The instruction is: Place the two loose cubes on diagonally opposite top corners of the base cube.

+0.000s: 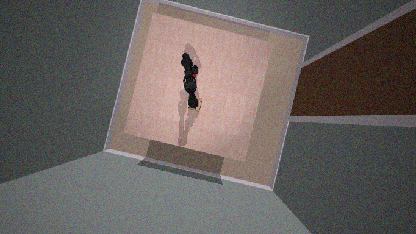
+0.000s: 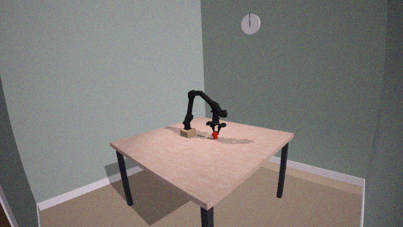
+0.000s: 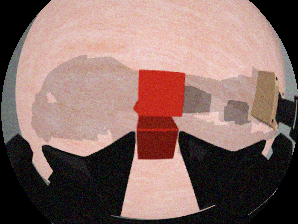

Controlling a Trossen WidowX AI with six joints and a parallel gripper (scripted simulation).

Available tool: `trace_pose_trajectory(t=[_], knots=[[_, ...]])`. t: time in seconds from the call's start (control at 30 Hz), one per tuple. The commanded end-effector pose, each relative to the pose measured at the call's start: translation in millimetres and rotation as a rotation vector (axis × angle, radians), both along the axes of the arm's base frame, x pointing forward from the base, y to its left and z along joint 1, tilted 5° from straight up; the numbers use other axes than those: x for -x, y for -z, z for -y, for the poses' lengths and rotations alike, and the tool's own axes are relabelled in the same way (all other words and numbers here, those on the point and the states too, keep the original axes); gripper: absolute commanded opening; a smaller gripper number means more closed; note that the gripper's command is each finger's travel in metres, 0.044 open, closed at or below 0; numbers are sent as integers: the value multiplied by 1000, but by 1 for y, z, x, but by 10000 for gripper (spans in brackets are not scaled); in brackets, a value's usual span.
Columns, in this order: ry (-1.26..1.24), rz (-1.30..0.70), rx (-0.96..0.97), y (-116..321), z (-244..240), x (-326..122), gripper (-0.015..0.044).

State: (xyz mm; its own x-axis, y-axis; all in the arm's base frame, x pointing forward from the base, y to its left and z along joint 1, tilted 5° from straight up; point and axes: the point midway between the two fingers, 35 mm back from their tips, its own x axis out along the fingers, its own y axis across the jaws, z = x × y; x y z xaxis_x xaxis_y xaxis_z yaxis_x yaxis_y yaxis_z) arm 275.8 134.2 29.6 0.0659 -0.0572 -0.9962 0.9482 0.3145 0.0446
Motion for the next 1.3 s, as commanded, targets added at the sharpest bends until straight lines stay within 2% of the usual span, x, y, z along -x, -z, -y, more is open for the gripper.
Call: trace_pose_trajectory(t=[0.0,1.27], knots=[[0,5,-3,-8,-1,0,205],[0,5,-3,-62,-4,3,205]])
